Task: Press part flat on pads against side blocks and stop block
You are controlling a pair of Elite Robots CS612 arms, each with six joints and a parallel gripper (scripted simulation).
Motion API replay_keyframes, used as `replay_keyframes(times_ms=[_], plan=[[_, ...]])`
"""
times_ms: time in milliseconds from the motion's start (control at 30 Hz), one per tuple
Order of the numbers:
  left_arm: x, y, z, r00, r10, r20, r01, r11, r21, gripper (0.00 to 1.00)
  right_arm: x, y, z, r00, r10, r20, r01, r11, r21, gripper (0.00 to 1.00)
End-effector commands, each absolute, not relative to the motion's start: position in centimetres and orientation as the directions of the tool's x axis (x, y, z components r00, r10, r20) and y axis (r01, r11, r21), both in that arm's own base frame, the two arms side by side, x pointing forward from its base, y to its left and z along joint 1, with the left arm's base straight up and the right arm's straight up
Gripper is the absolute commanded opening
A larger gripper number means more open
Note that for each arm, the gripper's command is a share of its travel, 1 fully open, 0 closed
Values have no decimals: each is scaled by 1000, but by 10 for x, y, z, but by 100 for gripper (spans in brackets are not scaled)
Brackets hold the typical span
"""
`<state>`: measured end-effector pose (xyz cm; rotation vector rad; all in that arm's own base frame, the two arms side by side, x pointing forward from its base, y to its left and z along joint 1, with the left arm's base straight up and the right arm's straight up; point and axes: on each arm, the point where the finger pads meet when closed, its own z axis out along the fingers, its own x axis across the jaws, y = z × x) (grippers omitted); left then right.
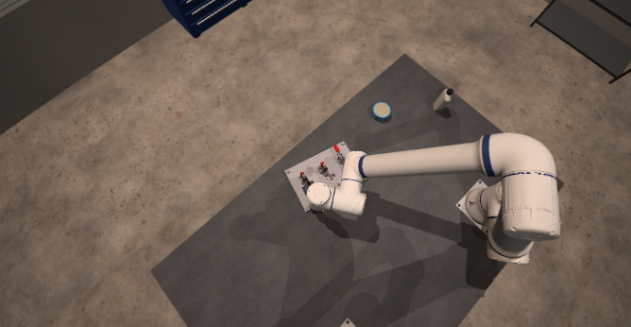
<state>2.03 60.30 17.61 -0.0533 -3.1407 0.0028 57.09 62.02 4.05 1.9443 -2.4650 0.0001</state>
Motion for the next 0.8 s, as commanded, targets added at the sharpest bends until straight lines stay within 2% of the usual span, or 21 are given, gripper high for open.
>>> replay_keyframes(times_ms=[0,233,767], plan=[[21,604,177,-999,34,0,34,999,0,100,570,621,42,-233,-972,0,-972,233,0,0],[21,604,177,-999,34,0,34,999,0,100,570,621,46,-233,-972,0,-972,233,0,0],[21,604,177,-999,34,0,34,999,0,100,570,621,81,-233,-972,0,-972,233,0,0]])
